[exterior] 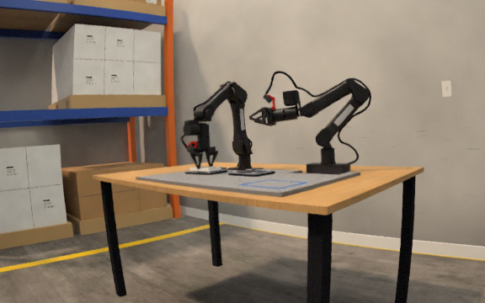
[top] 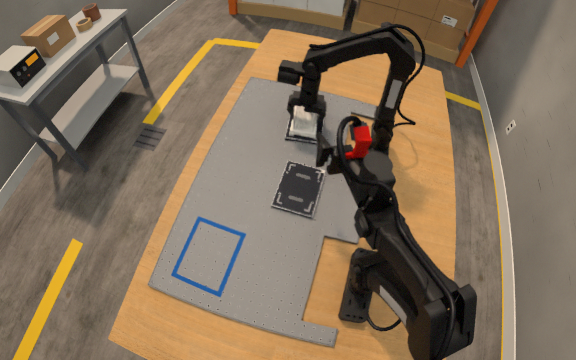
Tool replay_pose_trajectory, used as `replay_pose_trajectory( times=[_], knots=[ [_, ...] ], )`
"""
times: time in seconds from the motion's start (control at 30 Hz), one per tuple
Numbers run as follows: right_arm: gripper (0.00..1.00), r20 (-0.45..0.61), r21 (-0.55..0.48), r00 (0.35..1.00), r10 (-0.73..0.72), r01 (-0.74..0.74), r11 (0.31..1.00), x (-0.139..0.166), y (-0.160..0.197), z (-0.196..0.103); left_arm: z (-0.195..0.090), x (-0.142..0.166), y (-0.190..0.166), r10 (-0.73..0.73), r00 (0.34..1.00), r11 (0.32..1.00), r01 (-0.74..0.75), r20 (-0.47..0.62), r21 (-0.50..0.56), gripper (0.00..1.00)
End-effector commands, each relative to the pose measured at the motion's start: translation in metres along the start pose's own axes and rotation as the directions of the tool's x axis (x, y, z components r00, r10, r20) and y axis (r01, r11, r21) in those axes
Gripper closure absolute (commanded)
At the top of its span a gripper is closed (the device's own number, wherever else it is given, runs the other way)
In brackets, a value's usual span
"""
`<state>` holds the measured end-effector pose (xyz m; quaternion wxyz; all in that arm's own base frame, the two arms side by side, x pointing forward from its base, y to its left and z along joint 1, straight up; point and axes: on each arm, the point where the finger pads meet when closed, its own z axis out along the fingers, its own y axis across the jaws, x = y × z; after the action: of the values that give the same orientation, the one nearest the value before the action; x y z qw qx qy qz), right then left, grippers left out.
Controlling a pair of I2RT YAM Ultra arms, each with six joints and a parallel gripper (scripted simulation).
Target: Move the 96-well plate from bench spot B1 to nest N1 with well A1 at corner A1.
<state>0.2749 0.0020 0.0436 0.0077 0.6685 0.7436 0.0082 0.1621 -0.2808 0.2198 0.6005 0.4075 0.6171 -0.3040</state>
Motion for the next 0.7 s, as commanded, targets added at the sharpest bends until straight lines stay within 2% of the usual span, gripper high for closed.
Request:
replay_pose_trajectory(
  times=[0.0, 0.1, 0.37, 0.47, 0.67],
  knots=[
    [0.22, 0.01, 0.052, 1.0, 0.007, -0.007, 0.999, -0.002, -0.005, 0.016, 0.0, -0.008, -0.001, 0.001, 1.0, 1.0, -0.002, 0.026, 0.006, 0.0],
    [0.22, 0.01, 0.048, 1.0, 0.003, -0.003, 0.999, 0.0, 0.001, -0.002, 0.0, -0.008, -0.001, 0.001, 1.0, 1.0, -0.002, 0.026, 0.006, 0.0],
    [0.22, 0.01, 0.049, 1.0, -0.002, 0.001, 0.999, 0.0, 0.002, -0.004, 0.0, -0.008, -0.001, 0.001, 1.0, 1.0, -0.002, 0.026, 0.006, 0.0],
    [0.22, 0.006, 0.085, 1.0, -0.016, 0.016, 0.996, 0.001, -0.009, -0.008, 0.0, -0.008, -0.001, 0.001, 1.0, 1.0, -0.002, 0.026, 0.006, 0.0],
    [0.22, 0.012, 0.023, 1.0, -0.004, 0.004, 1.0, -0.002, -0.002, -0.026, 0.0, -0.008, -0.001, 0.001, 1.0, 1.0, -0.002, 0.026, 0.006, 0.0]
  ],
)
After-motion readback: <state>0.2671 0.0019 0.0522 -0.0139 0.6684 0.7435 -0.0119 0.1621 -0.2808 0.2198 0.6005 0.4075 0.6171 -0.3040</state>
